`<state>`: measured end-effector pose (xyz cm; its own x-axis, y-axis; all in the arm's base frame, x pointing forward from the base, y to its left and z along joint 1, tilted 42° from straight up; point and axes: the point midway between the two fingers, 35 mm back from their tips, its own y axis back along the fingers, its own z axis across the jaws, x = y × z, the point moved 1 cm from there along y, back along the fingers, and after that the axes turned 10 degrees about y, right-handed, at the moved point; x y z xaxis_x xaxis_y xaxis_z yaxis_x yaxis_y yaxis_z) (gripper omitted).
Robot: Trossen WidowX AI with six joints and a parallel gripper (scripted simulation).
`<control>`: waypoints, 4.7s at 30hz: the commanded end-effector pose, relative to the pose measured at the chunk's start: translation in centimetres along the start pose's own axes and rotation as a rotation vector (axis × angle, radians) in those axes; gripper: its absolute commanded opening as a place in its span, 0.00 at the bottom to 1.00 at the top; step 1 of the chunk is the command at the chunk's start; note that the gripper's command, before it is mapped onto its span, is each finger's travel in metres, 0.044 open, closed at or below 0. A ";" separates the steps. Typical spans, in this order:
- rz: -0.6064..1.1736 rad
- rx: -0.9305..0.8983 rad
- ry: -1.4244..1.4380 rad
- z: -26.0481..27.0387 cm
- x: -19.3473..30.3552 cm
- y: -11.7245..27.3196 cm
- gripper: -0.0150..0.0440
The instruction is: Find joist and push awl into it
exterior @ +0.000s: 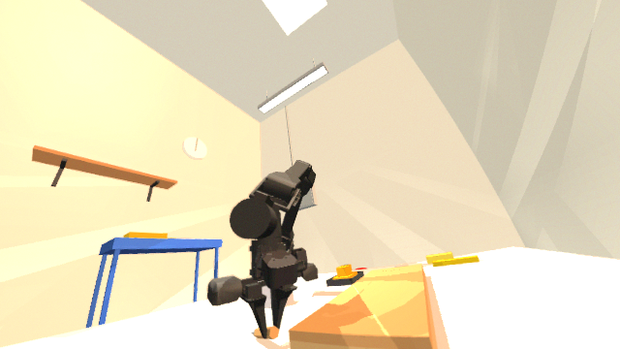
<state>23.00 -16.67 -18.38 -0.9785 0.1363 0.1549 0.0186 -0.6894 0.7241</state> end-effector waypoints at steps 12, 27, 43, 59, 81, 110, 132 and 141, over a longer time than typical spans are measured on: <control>-0.018 0.024 0.009 0.2 0.8 10.5 0.25; -0.052 0.269 -0.131 0.5 2.0 12.0 0.25; -0.182 0.554 -0.325 1.1 3.8 14.1 0.25; -0.408 0.802 -0.535 2.2 6.0 16.1 0.25; -0.867 1.036 -0.827 4.6 10.1 18.4 0.25; -0.650 0.536 -0.203 7.9 0.1 16.5 0.25; -0.700 0.042 0.362 13.4 -7.0 17.7 0.25; -0.706 0.028 0.377 13.5 -7.2 17.7 0.25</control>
<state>33.01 -20.21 2.39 -0.7684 0.2836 -0.5737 -0.6279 -0.5077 0.5900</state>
